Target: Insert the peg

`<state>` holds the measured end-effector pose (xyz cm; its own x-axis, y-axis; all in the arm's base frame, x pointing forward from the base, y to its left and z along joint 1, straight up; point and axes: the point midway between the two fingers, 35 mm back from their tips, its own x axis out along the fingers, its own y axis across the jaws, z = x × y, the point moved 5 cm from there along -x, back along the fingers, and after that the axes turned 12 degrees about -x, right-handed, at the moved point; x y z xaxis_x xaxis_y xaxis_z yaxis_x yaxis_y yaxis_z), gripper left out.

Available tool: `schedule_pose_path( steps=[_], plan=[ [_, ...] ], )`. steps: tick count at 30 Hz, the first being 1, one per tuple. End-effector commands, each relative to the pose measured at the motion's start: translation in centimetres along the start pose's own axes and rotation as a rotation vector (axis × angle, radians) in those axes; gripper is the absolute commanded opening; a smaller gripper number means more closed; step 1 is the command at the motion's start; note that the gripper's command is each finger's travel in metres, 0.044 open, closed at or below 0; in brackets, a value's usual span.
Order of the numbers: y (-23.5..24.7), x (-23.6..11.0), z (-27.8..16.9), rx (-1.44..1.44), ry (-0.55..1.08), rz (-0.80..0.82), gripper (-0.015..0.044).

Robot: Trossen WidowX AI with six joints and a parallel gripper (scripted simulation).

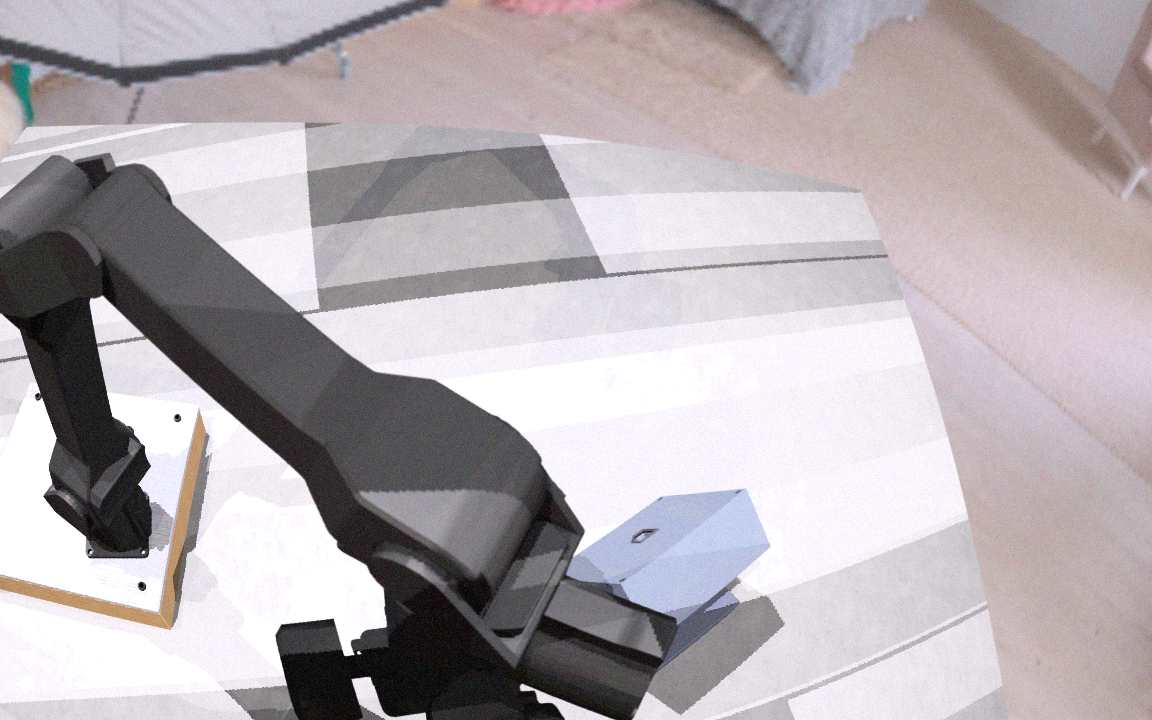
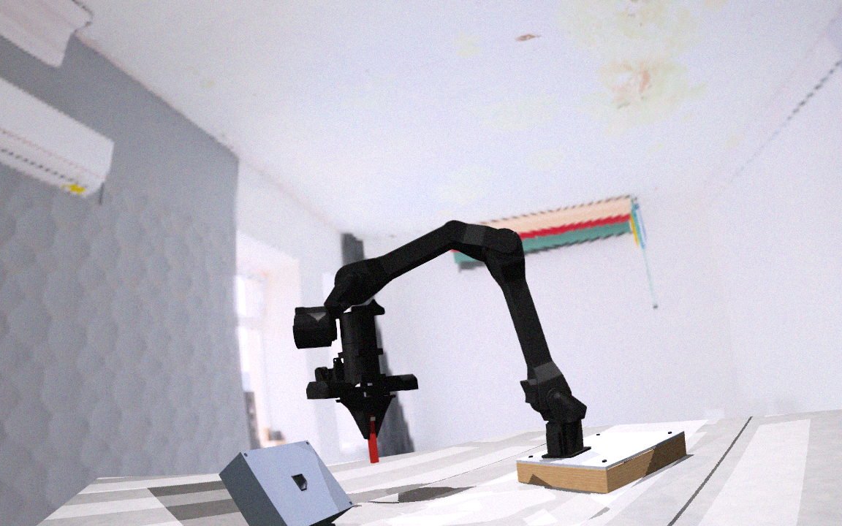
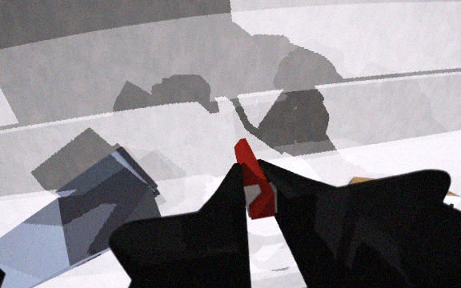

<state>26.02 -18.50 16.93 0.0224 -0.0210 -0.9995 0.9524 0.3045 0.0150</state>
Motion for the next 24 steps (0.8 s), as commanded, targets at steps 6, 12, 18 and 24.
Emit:
schedule_pose_path(
  steps=[6, 12, 18, 24],
  plan=[
    [0.7, -0.1, -0.4, -0.121, -0.023, -0.024, 0.0000],
    [1.3, 0.0, -0.7, -0.208, -0.036, -0.044, 0.0000],
    [1.8, 0.0, -1.0, -0.294, -0.049, -0.063, 0.0000],
    [2.4, 0.1, -1.4, -0.381, -0.061, -0.084, 0.0000]
  ],
)
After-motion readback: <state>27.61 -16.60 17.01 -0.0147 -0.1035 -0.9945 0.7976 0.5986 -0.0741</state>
